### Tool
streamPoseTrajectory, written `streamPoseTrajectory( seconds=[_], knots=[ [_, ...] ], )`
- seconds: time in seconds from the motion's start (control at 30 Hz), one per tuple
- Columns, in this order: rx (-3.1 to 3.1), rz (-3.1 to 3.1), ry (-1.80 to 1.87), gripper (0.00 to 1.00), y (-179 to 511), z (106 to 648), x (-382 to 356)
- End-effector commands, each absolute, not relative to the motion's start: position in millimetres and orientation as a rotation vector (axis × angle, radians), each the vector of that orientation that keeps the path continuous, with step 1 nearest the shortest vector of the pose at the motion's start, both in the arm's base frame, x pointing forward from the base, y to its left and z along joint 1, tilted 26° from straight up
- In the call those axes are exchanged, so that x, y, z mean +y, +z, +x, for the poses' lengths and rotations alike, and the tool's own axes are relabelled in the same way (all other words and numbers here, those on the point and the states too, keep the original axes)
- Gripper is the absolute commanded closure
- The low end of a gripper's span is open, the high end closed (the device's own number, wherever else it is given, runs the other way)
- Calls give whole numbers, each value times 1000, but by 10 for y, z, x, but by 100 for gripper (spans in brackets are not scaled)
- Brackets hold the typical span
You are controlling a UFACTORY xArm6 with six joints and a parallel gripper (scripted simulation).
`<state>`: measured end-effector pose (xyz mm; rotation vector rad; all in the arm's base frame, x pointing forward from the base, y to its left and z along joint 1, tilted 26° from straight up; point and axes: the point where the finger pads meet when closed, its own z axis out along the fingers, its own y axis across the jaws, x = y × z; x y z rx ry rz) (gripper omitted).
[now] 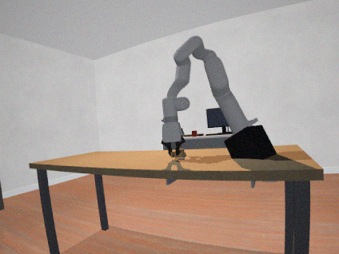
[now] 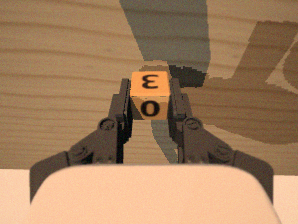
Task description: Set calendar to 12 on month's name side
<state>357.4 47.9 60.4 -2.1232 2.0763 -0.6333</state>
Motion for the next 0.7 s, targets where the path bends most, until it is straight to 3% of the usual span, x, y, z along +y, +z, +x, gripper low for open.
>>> streamPoseTrajectory(
  seconds=[0.0, 0.67],
  knots=[
    [2070, -2114, -652, 73, 565, 3620, 474],
    [2070, -2114, -652, 73, 543, 3630, 469]
  ],
)
